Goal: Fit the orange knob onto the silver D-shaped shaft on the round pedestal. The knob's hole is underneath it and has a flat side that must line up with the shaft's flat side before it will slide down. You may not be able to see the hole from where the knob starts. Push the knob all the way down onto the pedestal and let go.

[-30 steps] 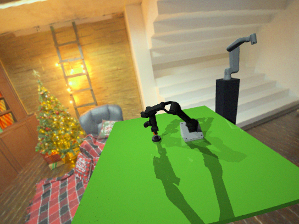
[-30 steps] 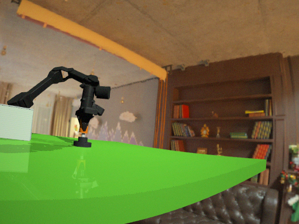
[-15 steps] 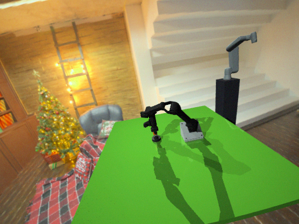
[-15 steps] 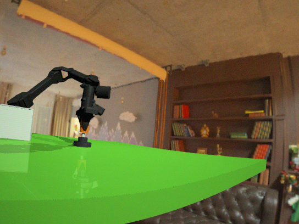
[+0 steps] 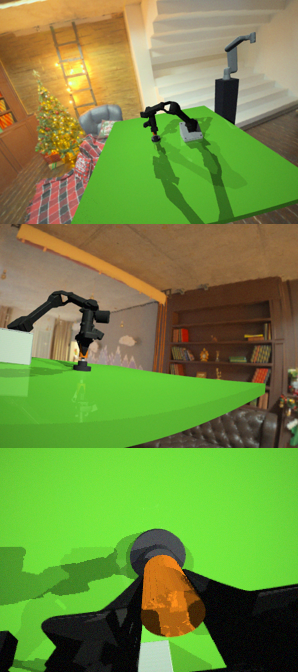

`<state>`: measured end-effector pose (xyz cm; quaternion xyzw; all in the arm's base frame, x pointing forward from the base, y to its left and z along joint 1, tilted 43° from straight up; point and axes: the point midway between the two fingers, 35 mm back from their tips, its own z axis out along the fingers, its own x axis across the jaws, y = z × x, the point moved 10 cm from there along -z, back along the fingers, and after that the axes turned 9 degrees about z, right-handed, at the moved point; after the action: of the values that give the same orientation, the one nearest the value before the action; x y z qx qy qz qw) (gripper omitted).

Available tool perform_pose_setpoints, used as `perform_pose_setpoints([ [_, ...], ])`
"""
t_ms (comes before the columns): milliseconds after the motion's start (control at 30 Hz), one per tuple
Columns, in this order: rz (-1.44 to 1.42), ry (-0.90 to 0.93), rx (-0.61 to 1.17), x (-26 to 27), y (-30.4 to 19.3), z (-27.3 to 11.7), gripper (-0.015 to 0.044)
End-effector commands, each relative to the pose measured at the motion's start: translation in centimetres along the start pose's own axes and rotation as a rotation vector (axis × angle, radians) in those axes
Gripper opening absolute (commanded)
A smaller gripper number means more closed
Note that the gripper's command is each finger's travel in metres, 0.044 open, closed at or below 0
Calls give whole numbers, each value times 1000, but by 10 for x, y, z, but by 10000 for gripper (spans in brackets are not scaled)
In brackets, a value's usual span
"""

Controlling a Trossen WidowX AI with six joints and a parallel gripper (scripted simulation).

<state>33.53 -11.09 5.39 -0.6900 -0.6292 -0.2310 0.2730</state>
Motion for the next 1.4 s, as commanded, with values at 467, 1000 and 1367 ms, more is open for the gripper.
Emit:
perform_pose_setpoints([
  [467, 10, 3, -5, 0, 0, 1, 0],
  [1000, 14, 4, -5, 1, 0, 9, 0],
  [1367, 9, -1, 0, 1, 0, 16, 0],
])
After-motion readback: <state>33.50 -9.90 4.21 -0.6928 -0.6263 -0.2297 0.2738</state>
